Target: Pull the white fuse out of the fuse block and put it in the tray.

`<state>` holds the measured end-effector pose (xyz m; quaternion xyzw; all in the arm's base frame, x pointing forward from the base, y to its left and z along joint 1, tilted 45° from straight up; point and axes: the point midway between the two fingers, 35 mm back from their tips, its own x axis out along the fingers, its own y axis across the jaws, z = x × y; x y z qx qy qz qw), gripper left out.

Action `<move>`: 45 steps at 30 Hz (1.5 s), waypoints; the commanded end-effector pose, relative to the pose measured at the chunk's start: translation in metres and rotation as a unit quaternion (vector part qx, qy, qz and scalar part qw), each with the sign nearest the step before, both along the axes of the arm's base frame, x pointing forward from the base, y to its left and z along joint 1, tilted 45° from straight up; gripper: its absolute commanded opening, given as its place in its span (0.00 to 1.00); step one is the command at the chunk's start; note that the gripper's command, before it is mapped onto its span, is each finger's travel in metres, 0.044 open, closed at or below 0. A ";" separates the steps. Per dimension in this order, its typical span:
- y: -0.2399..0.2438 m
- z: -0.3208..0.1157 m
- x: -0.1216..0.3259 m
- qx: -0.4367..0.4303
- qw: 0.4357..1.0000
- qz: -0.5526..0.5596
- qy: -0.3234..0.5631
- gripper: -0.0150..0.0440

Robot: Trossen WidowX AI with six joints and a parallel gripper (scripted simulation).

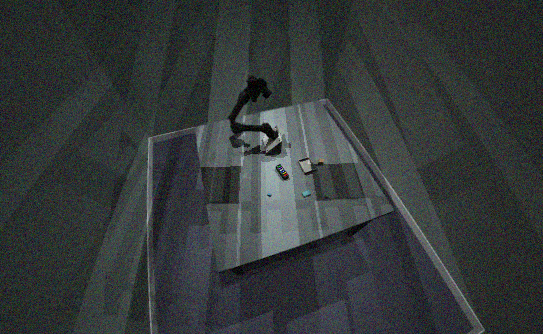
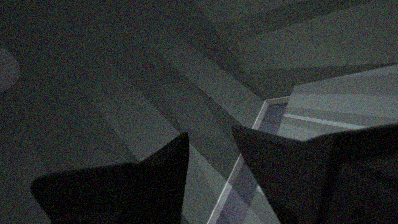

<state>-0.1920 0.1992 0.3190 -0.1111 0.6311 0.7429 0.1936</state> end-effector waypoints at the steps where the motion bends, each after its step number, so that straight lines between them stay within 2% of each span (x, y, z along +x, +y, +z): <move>1: 0.002 -0.001 0.001 0.002 1.000 -0.003 -0.003 0.55; 5: 0.045 -0.030 0.030 0.043 0.995 -0.059 -0.070 0.37; 10: 0.093 -0.075 0.088 0.083 0.972 -0.120 -0.187 0.37; 13: 0.110 -0.101 0.129 0.078 0.954 -0.152 -0.246 0.37; 23: 0.117 -0.169 0.252 0.035 0.891 -0.188 -0.412 0.37; 29: 0.089 -0.211 0.335 -0.014 0.842 -0.150 -0.519 0.37; 35: 0.032 -0.252 0.407 -0.094 0.796 -0.052 -0.596 0.37; 40: -0.031 -0.280 0.450 -0.170 0.768 0.062 -0.614 0.37; 45: -0.107 -0.303 0.478 -0.246 0.752 0.201 -0.578 0.37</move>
